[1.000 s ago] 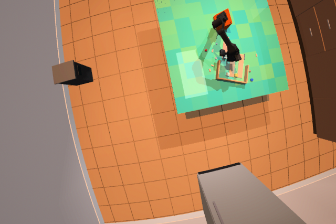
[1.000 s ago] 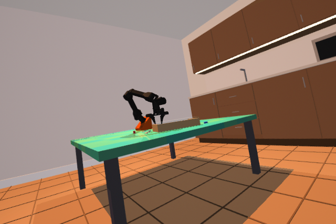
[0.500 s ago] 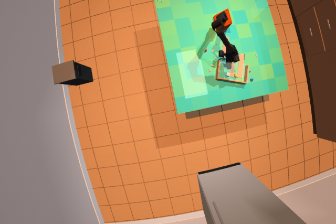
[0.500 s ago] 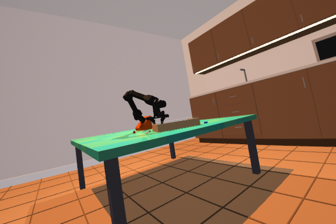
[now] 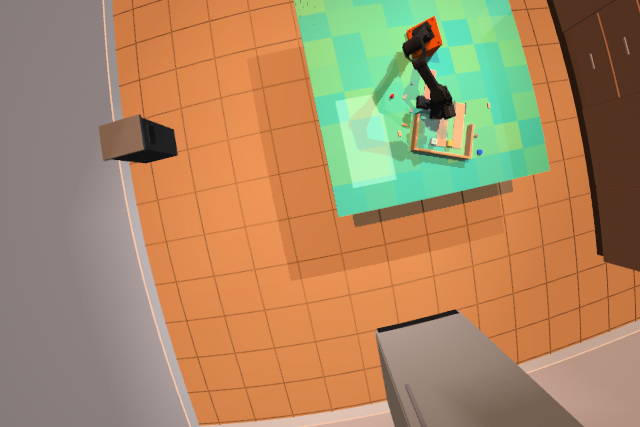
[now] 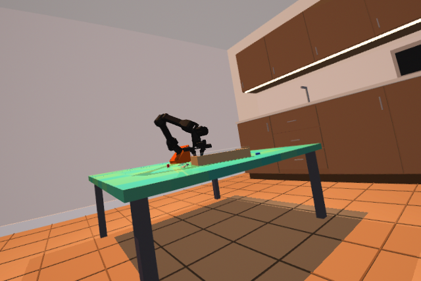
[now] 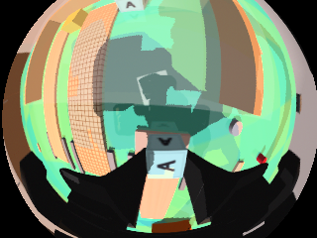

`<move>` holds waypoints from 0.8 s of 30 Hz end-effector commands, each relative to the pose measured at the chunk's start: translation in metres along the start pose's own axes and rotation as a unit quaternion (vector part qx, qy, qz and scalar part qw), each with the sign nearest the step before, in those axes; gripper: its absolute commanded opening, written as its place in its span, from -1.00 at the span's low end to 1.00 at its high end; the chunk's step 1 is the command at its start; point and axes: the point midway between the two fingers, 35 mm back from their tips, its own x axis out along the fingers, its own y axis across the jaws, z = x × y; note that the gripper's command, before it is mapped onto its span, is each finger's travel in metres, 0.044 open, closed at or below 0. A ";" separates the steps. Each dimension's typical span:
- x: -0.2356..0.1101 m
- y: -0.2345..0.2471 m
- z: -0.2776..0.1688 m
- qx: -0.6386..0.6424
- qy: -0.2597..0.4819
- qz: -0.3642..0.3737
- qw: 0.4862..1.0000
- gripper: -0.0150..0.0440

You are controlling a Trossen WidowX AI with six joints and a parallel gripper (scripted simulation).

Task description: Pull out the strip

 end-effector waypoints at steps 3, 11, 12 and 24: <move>-0.003 0.000 -0.003 0.001 0.000 0.000 1.000 -0.49; -0.031 -0.003 -0.042 0.001 0.000 0.001 1.000 -0.49; -0.034 -0.004 -0.047 0.000 0.000 0.001 1.000 -0.49; -0.042 -0.007 -0.073 -0.004 0.001 0.000 1.000 -0.49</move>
